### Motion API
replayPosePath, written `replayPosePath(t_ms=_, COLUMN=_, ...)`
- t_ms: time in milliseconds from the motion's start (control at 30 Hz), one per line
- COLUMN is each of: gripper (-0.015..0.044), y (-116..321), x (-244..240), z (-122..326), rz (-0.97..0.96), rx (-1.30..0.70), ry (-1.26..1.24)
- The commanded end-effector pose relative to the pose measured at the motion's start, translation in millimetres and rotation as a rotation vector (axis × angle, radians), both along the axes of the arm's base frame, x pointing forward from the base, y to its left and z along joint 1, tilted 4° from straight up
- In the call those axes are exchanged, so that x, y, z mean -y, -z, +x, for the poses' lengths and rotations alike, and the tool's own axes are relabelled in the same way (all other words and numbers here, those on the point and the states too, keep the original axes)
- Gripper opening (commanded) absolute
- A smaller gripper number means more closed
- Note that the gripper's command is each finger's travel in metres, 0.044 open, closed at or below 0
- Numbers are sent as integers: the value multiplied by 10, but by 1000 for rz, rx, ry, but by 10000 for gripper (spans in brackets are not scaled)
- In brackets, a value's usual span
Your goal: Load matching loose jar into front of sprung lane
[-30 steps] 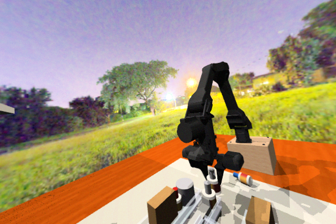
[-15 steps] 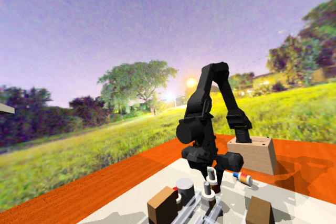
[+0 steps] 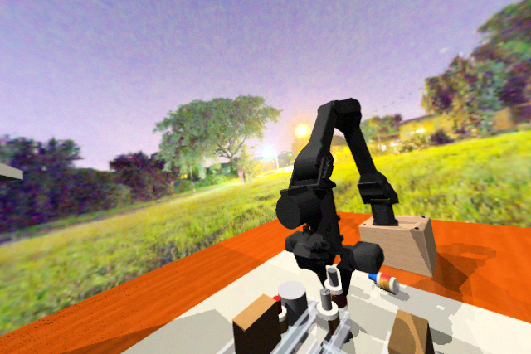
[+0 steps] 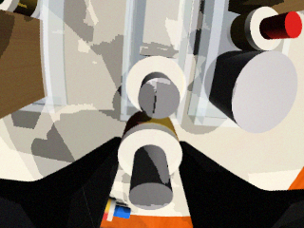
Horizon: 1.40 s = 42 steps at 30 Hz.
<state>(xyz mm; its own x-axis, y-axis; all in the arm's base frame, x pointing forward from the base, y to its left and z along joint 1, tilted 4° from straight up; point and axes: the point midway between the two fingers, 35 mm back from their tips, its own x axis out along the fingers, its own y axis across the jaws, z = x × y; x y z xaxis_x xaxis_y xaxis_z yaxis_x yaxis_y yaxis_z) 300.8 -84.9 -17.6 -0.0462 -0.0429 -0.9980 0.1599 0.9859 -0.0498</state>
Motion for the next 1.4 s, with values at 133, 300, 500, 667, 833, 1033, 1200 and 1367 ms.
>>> replayPosePath(t_ms=133, gripper=0, y=-21, x=30, z=133, rz=-8, rx=28, ry=2)
replayPosePath(t_ms=300, gripper=0, y=-23, x=34, z=156, rz=-8, rx=28, ry=2)
replayPosePath(t_ms=500, gripper=0, y=-26, x=38, z=184, rz=-8, rx=28, ry=2)
replayPosePath(t_ms=667, gripper=0, y=-29, x=42, z=208, rz=-8, rx=28, ry=2)
replayPosePath(t_ms=833, gripper=0, y=-33, x=45, z=231, rz=-8, rx=28, ry=2)
replayPosePath(t_ms=1033, gripper=0, y=-41, x=49, z=258, rz=-8, rx=29, ry=2)
replayPosePath(t_ms=1200, gripper=0, y=-47, x=52, z=280, rz=-8, rx=29, ry=2)
replayPosePath(t_ms=1367, gripper=0, y=-53, x=55, z=303, rz=-9, rx=29, ry=2)
